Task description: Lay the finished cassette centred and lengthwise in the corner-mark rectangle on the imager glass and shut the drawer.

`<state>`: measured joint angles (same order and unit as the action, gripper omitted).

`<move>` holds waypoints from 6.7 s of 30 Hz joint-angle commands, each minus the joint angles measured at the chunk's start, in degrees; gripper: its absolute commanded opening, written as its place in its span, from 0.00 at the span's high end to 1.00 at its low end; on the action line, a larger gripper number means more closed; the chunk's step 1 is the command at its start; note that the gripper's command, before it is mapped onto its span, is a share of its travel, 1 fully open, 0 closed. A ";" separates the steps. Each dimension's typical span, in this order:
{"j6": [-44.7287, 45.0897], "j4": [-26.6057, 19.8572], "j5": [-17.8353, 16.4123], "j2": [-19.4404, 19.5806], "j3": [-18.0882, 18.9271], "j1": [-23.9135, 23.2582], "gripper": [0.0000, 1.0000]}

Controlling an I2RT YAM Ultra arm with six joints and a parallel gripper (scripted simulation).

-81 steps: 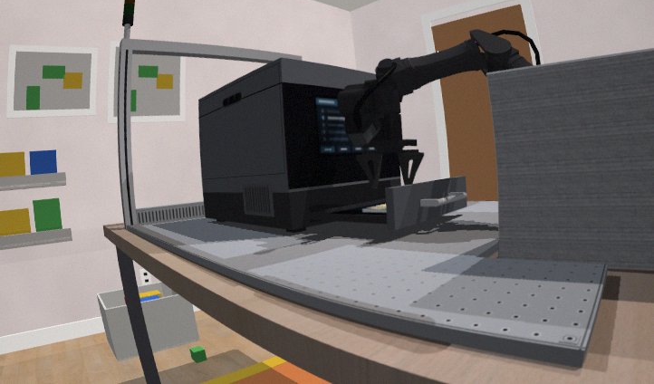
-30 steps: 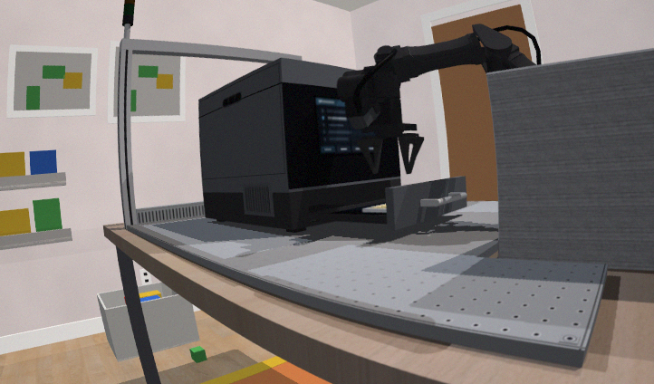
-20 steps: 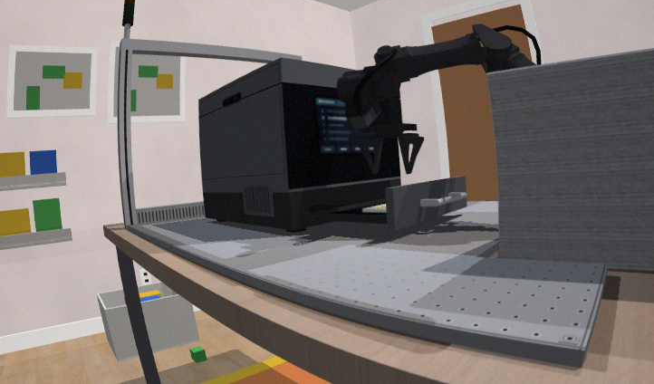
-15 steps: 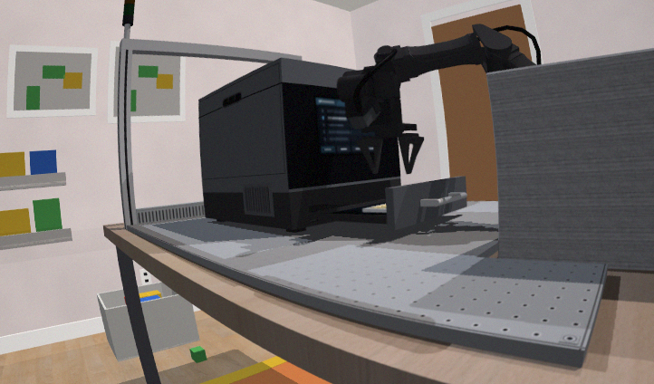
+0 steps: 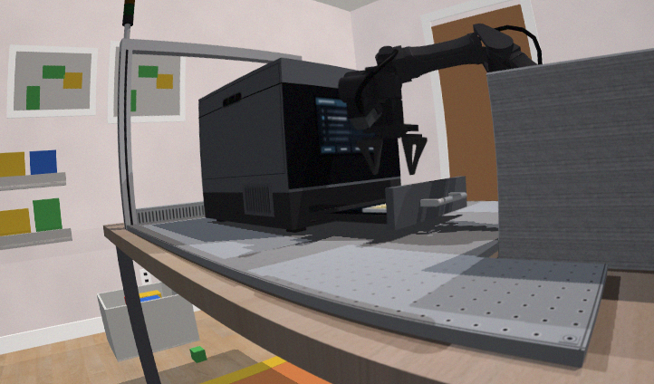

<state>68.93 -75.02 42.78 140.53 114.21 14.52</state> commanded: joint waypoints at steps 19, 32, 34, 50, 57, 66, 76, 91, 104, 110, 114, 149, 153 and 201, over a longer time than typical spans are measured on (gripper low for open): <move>-2.23 -0.11 -0.95 -6.69 -7.36 2.93 0.00; -3.83 -0.61 -1.20 -9.14 -10.50 4.14 0.00; -4.12 -0.69 -1.25 -9.57 -11.06 4.36 0.00; -6.26 -1.49 -1.64 -12.49 -14.61 5.99 0.00; -7.35 -1.98 -1.86 -13.89 -16.25 6.84 0.00; -8.50 -2.57 -2.10 -15.23 -17.76 7.72 0.00; -10.15 -3.47 -2.48 -17.10 -19.82 9.02 0.00; -12.39 -4.85 -3.02 -19.40 -22.22 10.80 0.00; -12.63 -4.98 -3.02 -19.66 -20.79 11.01 0.00; -12.63 -4.96 -3.02 -19.66 -20.79 11.01 0.00; -12.63 -4.96 -3.02 -19.66 -20.79 11.01 0.00; -43.32 -8.62 -6.01 -26.15 -31.21 17.78 0.65; -53.41 -9.95 -7.23 -27.92 -33.45 20.08 0.65; -103.01 -5.91 -4.94 -26.58 -35.95 16.42 0.65</move>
<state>-39.66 -84.12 35.75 115.20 80.27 31.51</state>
